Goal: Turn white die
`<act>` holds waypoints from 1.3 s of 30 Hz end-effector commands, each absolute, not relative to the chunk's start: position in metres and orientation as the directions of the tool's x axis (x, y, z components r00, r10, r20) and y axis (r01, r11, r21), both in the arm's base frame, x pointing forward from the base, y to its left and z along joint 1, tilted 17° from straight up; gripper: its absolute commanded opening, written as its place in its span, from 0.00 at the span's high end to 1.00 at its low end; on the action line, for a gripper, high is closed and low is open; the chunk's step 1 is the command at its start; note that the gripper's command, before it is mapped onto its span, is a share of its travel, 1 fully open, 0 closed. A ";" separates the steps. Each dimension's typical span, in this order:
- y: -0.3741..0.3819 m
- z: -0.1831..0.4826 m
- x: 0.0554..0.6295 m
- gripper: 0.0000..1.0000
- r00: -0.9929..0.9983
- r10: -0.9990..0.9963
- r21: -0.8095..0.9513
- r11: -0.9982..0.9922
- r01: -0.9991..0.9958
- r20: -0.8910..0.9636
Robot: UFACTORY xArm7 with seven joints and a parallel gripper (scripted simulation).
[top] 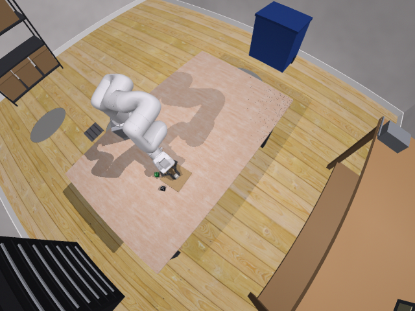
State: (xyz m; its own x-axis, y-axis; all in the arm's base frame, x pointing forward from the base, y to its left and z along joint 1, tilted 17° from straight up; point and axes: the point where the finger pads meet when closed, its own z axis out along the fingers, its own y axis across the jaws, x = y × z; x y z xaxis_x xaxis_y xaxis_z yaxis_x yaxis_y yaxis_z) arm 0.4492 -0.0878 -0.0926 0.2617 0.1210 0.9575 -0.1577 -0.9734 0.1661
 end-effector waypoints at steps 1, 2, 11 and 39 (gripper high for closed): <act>-0.088 -0.092 0.450 0.79 0.262 0.121 0.166 -0.973 -0.158 0.958; -0.088 -0.092 0.450 0.79 0.262 0.121 0.166 -0.973 -0.158 0.958; -0.088 -0.092 0.450 0.79 0.262 0.121 0.166 -0.973 -0.158 0.958; -0.088 -0.092 0.450 0.58 0.262 0.121 0.166 -0.973 -0.158 0.958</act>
State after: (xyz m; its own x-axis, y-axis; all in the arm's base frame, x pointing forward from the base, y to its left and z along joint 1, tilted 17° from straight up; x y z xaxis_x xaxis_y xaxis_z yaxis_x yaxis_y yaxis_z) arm 0.4492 -0.0880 -0.0932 0.2632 0.1207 0.9571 -0.1577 -0.9734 0.1662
